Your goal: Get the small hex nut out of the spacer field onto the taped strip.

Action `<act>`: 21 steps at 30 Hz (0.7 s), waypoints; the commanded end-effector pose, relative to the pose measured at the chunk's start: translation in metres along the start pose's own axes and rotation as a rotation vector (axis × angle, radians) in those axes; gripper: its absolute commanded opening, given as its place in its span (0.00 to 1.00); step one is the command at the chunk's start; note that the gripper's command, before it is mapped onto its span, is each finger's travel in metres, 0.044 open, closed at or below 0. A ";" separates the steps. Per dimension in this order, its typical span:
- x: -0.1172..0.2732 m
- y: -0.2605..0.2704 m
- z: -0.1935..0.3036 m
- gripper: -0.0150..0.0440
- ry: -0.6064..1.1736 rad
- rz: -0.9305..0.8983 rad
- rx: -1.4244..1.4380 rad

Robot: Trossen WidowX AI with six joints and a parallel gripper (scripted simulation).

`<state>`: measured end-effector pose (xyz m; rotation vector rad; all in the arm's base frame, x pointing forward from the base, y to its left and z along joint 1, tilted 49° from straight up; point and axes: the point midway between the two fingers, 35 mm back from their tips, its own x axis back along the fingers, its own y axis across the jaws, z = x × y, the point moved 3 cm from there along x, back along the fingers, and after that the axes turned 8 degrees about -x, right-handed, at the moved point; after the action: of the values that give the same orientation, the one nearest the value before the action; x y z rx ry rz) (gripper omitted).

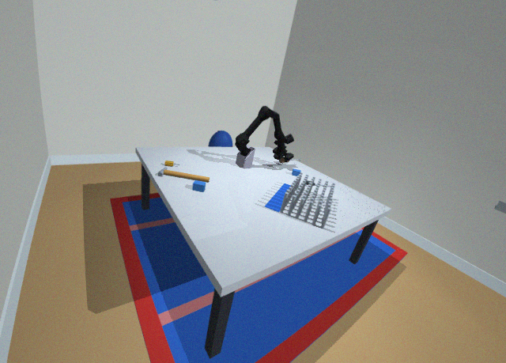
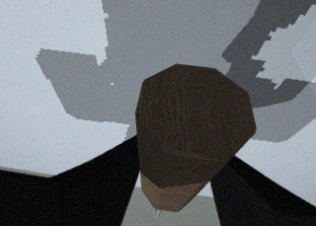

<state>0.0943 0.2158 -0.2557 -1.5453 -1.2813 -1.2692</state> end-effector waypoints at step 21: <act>-0.019 0.001 -0.021 0.25 0.002 -0.004 0.004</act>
<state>0.0908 0.1945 -0.2682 -1.5457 -1.2823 -1.2692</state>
